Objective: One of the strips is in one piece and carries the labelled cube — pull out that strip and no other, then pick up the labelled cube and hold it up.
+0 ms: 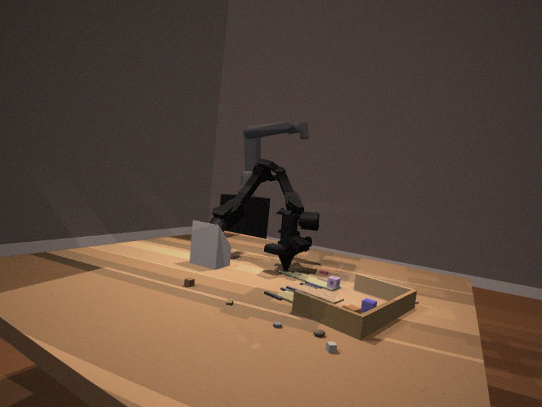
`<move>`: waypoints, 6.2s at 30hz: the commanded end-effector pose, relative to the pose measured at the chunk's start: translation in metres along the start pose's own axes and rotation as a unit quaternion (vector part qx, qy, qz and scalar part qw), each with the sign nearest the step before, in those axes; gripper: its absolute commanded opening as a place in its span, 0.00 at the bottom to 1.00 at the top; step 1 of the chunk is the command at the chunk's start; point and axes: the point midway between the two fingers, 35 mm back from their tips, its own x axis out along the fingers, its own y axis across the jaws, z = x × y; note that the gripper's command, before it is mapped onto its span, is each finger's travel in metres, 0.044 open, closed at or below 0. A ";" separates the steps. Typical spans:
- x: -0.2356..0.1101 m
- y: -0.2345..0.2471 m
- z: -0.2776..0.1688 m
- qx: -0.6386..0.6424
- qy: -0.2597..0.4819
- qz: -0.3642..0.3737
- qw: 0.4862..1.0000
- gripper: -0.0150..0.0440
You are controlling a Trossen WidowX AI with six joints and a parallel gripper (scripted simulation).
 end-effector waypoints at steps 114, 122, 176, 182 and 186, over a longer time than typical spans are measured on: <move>-0.041 0.003 0.205 -0.060 0.007 -0.005 0.998 0.68; -0.027 0.003 0.205 -0.060 0.007 -0.005 0.998 0.68; -0.050 -0.025 0.146 -0.058 0.008 -0.006 0.998 0.25; -0.051 -0.034 0.128 -0.058 0.009 -0.006 0.998 0.25; -0.052 -0.041 0.115 -0.057 0.009 -0.006 0.998 0.25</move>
